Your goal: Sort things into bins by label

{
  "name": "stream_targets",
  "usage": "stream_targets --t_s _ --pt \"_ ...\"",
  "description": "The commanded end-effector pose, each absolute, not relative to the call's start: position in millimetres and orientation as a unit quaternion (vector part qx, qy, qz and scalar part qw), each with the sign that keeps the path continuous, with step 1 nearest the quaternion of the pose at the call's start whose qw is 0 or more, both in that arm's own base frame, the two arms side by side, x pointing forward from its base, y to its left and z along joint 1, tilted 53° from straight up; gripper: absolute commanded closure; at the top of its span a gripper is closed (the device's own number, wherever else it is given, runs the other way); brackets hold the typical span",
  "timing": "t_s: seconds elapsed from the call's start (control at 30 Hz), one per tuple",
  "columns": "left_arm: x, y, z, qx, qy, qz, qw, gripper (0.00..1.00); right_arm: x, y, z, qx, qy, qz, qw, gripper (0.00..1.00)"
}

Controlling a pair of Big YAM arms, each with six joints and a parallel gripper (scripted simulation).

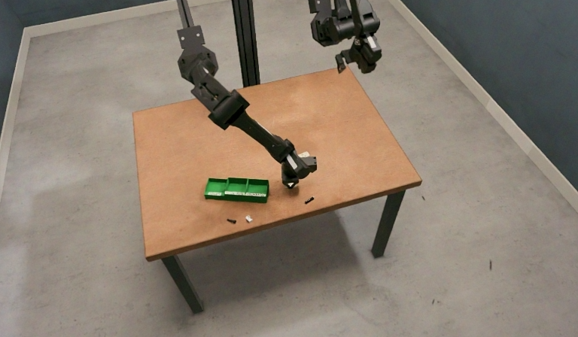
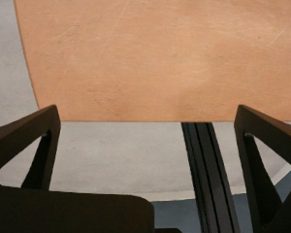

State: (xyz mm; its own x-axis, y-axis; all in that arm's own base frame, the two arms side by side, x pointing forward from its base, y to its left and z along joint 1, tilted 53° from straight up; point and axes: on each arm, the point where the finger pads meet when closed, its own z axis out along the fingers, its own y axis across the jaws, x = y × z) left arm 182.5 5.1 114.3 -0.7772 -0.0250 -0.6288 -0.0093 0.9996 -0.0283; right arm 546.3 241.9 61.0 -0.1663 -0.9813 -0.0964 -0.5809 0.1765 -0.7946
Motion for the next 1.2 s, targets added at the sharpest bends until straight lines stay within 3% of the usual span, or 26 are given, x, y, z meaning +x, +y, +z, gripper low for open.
stream_targets --t_s 0.0,0.27,0.3,1.17 --pt "186 6 141 -0.010 0.934 -0.011 0.356 0.00 553 234 64 -0.557 0.697 -0.317 0.321 0.61" --pt "186 6 141 -0.010 0.934 -0.011 0.356 0.00 551 240 61 -0.560 0.697 -0.314 0.320 0.61" --pt "186 6 141 -0.010 0.934 -0.011 0.356 0.00 548 243 65 -0.559 0.696 -0.313 0.324 0.80" --pt "186 6 141 -0.010 0.934 -0.011 0.356 0.00 548 244 63 -0.562 0.696 -0.312 0.319 0.80"
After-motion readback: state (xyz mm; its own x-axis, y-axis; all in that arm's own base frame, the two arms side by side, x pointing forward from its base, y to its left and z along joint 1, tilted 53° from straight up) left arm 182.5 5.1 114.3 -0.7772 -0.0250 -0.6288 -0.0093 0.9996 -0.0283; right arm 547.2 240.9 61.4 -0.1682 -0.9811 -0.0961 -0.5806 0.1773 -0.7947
